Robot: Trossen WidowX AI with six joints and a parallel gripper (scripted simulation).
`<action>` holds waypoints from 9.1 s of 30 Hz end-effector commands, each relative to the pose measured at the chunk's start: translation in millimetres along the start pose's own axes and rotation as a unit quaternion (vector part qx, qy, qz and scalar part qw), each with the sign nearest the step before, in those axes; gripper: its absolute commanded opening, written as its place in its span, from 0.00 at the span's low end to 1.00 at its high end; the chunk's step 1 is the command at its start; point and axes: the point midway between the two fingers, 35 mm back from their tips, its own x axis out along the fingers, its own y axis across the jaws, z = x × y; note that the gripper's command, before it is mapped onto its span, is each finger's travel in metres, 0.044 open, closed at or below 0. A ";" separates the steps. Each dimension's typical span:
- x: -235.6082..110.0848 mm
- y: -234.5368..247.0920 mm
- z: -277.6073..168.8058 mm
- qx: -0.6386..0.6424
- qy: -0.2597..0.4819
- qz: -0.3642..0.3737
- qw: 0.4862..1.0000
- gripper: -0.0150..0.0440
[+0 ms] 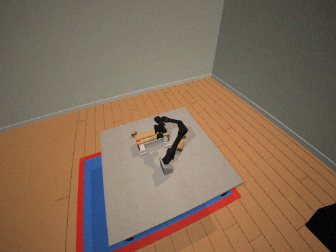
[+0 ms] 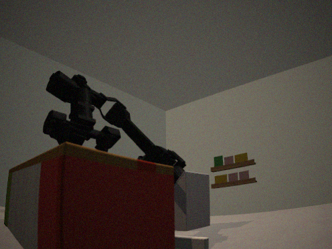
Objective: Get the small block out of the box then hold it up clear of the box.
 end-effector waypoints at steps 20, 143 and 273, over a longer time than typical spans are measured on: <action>23.0 -1.9 -1.7 -0.028 -0.015 -0.007 0.999 0.93; 89.2 -5.2 -31.9 -0.025 -0.013 -0.006 1.000 0.93; 74.8 -36.4 -182.6 -0.821 -0.100 -0.024 0.562 0.74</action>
